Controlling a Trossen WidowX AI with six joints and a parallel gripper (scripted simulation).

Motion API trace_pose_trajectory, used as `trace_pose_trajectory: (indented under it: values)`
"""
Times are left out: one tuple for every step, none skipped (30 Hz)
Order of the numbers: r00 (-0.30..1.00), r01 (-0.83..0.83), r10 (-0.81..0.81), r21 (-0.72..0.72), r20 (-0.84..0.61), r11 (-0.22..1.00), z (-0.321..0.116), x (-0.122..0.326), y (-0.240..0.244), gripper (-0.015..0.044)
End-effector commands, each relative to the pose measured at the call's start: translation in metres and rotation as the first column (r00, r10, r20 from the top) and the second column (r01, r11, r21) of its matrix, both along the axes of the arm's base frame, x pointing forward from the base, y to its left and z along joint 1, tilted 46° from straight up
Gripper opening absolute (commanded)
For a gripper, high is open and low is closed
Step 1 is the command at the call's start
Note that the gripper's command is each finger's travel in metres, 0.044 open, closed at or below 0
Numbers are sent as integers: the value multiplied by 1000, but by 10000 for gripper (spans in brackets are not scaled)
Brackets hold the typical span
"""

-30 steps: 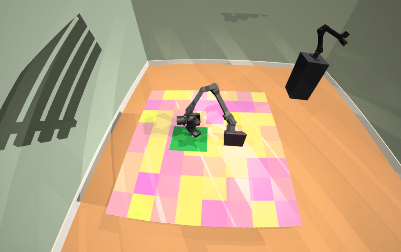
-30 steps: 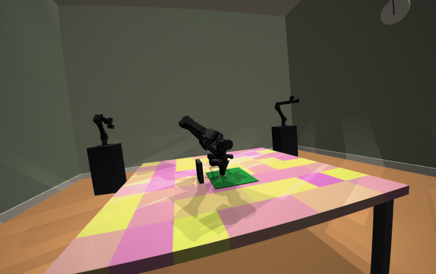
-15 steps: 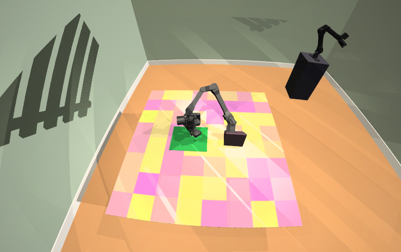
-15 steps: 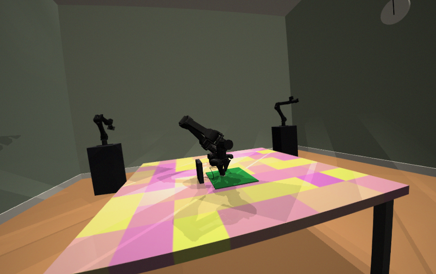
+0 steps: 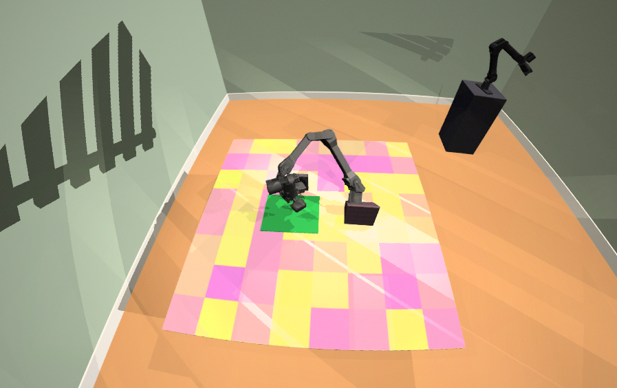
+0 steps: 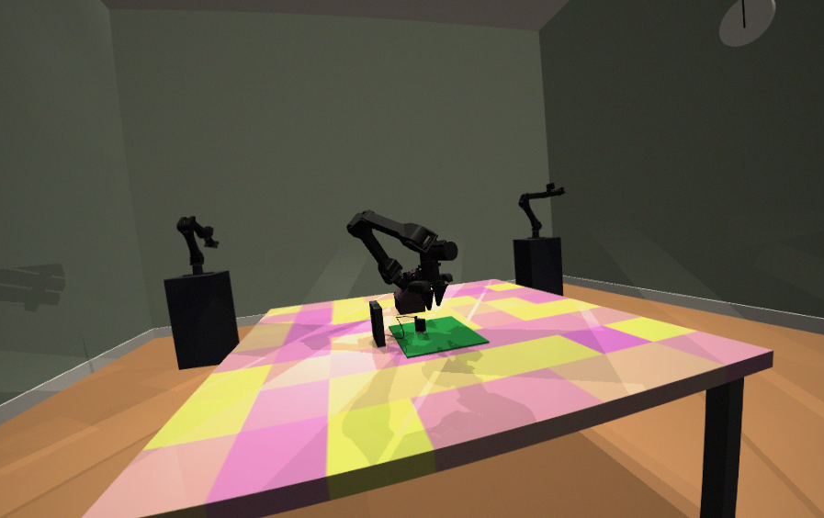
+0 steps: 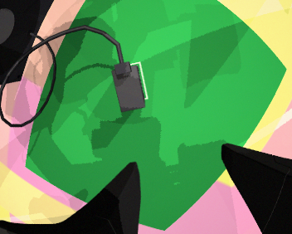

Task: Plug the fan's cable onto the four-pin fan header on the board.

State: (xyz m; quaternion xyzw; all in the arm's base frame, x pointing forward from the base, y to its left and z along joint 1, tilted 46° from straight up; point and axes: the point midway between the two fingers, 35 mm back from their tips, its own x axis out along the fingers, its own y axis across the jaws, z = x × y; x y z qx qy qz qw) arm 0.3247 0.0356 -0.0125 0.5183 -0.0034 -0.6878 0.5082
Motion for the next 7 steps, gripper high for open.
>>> trace_pose_trajectory:
  values:
    - [1000,-9,9,-6,-23,1000,-48,-12,44,260]
    - [1000,-8,8,-7,-23,1000,-54,-14,50,260]
    - [1000,-8,8,-7,-23,1000,-56,-14,51,260]
    - [1000,-8,8,-7,-23,1000,-56,-14,51,260]
    - [1000,-8,8,-7,-23,1000,-56,-14,51,260]
    - [1000,-8,8,-7,-23,1000,-56,-14,51,260]
    - [1000,-8,8,-7,-23,1000,-56,-14,51,260]
